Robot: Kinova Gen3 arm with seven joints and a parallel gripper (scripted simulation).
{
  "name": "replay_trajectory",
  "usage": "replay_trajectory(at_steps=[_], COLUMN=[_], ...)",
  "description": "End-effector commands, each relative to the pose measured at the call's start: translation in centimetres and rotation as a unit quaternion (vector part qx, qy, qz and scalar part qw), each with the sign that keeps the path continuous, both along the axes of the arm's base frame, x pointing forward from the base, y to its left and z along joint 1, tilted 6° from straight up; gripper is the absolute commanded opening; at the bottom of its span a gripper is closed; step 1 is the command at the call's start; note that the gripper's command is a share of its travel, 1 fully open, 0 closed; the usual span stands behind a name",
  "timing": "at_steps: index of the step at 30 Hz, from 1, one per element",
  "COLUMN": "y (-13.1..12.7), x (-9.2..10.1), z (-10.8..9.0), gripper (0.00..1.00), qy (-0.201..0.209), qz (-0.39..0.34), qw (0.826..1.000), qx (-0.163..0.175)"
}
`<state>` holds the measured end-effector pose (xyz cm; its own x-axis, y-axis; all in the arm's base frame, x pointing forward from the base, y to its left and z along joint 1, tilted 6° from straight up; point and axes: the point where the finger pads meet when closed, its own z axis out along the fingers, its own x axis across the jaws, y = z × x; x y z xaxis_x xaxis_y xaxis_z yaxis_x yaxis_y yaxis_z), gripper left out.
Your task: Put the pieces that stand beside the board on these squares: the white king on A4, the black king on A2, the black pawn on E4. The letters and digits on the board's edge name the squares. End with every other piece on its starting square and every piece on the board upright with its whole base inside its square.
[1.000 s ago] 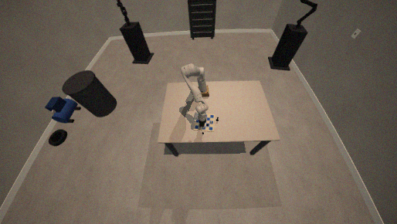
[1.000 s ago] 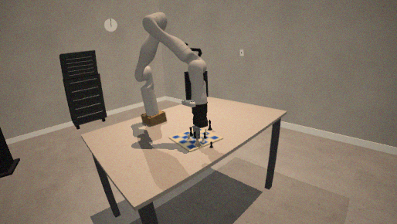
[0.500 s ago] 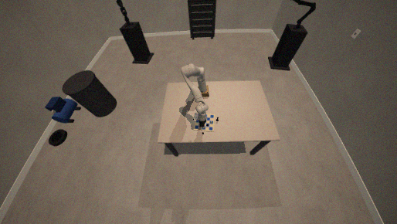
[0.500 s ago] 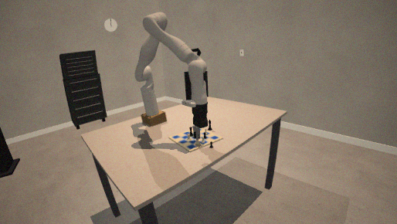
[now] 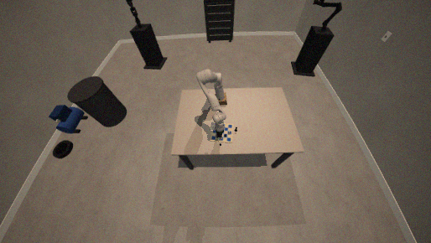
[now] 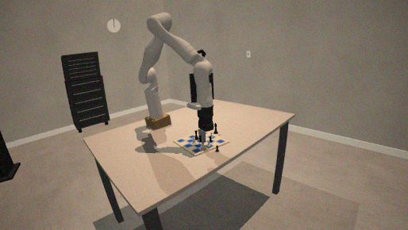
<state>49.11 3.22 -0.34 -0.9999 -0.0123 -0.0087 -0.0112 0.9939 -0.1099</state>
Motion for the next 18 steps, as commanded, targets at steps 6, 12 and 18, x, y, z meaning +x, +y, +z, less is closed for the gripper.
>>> replay_trajectory(at_steps=[6, 12, 18], y=[-0.02, -0.01, -0.03], x=[0.14, 0.35, 0.41], z=[-0.07, -0.02, -0.02], gripper=[0.00, 0.00, 0.00], qy=[-0.003, -0.004, -0.004], qz=[-0.001, -0.001, -0.002], qw=[1.000, 1.000, 1.000], qx=[0.000, 0.000, 0.000])
